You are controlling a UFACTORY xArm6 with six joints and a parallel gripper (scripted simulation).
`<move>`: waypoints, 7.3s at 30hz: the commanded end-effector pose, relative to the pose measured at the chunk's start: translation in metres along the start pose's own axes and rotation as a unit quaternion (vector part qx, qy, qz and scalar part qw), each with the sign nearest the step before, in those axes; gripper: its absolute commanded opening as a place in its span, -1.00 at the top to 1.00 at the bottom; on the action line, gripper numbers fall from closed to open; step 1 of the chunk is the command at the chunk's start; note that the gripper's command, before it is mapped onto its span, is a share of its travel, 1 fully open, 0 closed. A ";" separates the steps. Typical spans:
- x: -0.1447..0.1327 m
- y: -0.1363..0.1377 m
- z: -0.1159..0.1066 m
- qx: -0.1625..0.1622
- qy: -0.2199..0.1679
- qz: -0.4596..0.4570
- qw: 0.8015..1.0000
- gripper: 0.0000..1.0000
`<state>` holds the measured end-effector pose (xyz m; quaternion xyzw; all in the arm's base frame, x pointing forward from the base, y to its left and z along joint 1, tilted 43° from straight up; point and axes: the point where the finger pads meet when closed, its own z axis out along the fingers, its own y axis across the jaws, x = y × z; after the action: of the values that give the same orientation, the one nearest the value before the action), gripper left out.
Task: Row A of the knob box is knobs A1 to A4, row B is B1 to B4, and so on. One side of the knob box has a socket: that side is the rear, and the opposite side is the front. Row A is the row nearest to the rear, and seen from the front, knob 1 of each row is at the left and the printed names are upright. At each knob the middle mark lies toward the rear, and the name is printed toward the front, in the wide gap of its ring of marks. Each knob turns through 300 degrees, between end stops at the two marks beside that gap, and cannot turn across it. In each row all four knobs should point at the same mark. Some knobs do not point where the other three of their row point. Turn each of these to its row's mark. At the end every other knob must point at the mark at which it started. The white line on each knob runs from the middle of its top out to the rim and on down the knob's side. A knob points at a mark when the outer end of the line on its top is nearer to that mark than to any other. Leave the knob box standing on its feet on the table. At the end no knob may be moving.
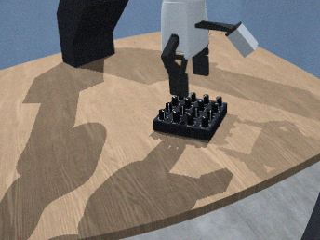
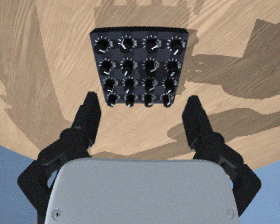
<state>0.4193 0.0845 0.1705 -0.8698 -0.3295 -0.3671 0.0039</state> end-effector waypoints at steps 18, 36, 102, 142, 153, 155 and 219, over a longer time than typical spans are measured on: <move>-0.002 0.000 -0.001 -0.005 0.002 -0.002 1.000 -1.00; -0.002 0.000 -0.001 -0.005 0.002 -0.002 1.000 -1.00; -0.002 0.000 -0.001 -0.005 0.002 -0.002 1.000 -1.00; -0.039 0.001 0.001 -0.005 0.002 -0.002 1.000 -1.00; -0.055 0.002 0.002 -0.005 0.002 -0.002 1.000 -1.00; -0.056 0.002 0.002 -0.005 0.002 -0.002 1.000 -1.00; -0.057 0.002 0.002 -0.005 0.002 -0.002 1.000 -1.00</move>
<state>0.3921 0.0515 0.1326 -0.8687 -0.3294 -0.3699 0.0000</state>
